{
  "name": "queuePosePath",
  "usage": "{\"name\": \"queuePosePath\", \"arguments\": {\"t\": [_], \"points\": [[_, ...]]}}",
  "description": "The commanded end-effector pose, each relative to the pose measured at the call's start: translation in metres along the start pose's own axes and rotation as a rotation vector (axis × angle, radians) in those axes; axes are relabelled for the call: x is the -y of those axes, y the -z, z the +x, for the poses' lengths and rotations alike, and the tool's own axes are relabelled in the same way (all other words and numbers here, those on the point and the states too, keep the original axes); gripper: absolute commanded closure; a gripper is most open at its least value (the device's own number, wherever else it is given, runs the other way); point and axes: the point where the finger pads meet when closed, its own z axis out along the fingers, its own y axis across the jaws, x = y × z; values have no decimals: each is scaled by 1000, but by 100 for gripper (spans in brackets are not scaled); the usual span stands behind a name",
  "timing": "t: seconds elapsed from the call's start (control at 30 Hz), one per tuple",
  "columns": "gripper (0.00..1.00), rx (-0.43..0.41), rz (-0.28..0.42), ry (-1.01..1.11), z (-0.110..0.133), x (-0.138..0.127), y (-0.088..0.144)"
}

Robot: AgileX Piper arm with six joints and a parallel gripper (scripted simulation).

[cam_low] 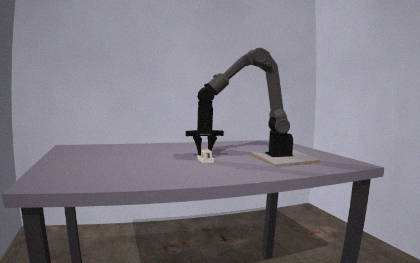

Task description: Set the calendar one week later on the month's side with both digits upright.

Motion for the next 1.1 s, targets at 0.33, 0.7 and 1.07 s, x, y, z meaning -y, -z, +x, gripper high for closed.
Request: {"name": "queuePosePath", "arguments": {"t": [0.33, 0.7, 1.07], "points": [[63, -2, 2, 1, 1, 1, -1], [63, -2, 2, 1, 1, 1, -1], [58, -2, 2, 1, 1, 1, -1]]}}
